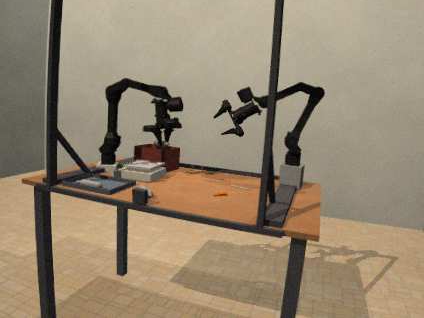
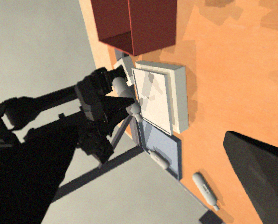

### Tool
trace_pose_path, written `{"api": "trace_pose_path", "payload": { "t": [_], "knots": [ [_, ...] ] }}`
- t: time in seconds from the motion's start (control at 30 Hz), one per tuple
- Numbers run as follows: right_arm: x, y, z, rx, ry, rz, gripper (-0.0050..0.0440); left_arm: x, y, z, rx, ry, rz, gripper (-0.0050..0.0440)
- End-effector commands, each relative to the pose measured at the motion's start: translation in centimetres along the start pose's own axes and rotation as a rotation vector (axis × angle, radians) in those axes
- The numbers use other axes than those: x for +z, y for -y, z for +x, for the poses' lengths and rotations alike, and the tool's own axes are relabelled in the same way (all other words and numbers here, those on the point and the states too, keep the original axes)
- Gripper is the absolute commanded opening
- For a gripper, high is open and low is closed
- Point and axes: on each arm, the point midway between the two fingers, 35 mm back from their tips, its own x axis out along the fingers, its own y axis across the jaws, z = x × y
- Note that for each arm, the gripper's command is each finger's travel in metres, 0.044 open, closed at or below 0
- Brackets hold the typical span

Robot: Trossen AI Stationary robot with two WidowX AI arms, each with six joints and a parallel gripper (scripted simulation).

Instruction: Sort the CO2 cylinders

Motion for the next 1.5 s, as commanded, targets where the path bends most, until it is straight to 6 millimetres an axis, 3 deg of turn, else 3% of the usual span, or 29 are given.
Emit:
{"api": "trace_pose_path", "payload": {
  "t": [0.0,0.4,0.5,0.67,0.87,1.13,1.3,1.47],
  "knots": [
    [-0.7,-1.4,1.1,0.034,-0.005,0.183,0.0440,-1.7,0.5,-0.9,-0.005,0.009,-0.012,-0.0050],
    [-2.2,-1.2,5.2,0.024,-0.037,0.715,0.0440,-5.7,2.1,-0.2,-0.093,-0.057,-0.047,-0.0050],
    [-2.3,-1.2,5.5,0.023,-0.039,0.758,0.0440,-5.9,2.2,-0.2,-0.097,-0.059,-0.049,-0.0050],
    [-3.0,-0.8,7.3,0.013,-0.052,1.019,0.0440,-6.3,2.3,-0.1,-0.103,-0.067,-0.052,-0.0050],
    [-3.5,-0.4,8.8,0.003,-0.061,1.215,0.0440,-6.2,1.1,0.4,-0.110,-0.078,-0.052,-0.0050],
    [-3.5,-0.1,9.3,-0.002,-0.053,1.260,0.0440,-6.0,2.4,-0.1,-0.104,-0.069,-0.054,-0.0050],
    [-3.4,0.0,9.3,-0.002,-0.050,1.261,0.0440,-5.7,2.0,-1.7,-0.092,-0.056,-0.047,-0.0050],
    [-3.5,-0.1,9.2,0.000,-0.054,1.261,0.0440,-5.9,1.8,-2.6,-0.013,-0.017,0.192,-0.0050]
  ]
}}
